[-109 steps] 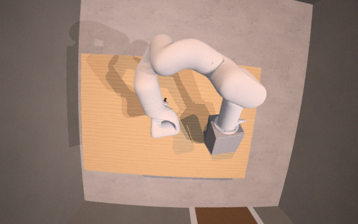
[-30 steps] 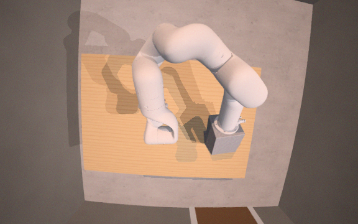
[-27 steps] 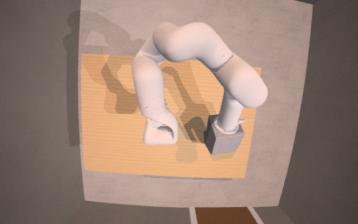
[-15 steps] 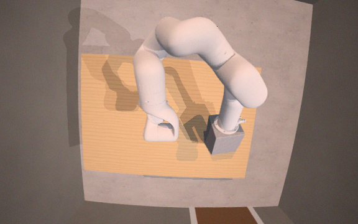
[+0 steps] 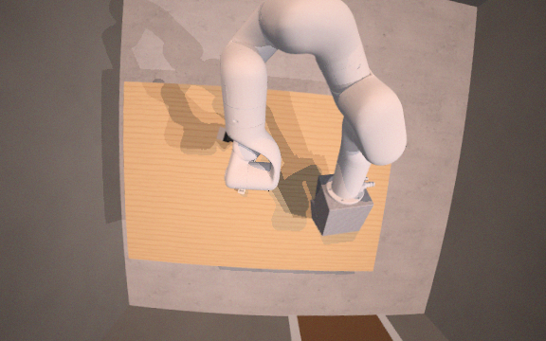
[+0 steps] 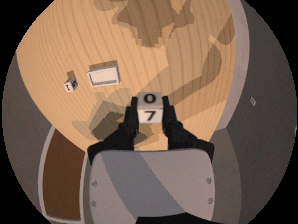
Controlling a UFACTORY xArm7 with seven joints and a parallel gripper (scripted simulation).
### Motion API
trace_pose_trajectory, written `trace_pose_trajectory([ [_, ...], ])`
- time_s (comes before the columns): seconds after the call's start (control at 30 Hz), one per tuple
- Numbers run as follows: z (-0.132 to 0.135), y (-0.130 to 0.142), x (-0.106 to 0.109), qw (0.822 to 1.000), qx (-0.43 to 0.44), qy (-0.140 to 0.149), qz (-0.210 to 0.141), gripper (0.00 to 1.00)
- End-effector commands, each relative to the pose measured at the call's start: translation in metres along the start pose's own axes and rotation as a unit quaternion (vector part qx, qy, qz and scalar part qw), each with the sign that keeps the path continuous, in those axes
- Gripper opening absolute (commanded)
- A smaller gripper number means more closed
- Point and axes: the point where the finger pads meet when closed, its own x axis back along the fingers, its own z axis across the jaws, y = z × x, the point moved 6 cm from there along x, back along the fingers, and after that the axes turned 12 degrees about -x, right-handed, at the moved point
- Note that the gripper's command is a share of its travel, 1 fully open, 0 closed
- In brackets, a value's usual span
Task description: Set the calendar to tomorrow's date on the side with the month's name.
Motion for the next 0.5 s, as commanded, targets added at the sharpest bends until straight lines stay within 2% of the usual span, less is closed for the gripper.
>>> trace_pose_trajectory([
  [0.0, 0.001, -0.001, 0.001, 1.0, 0.0, -0.002, 0.001, 0.27],
  [0.2, 0.001, -0.001, -0.003, 1.0, 0.0, -0.002, 0.001, 0.27],
  [0.47, 0.001, -0.001, -0.02, 1.0, 0.0, -0.002, 0.001, 0.27],
])
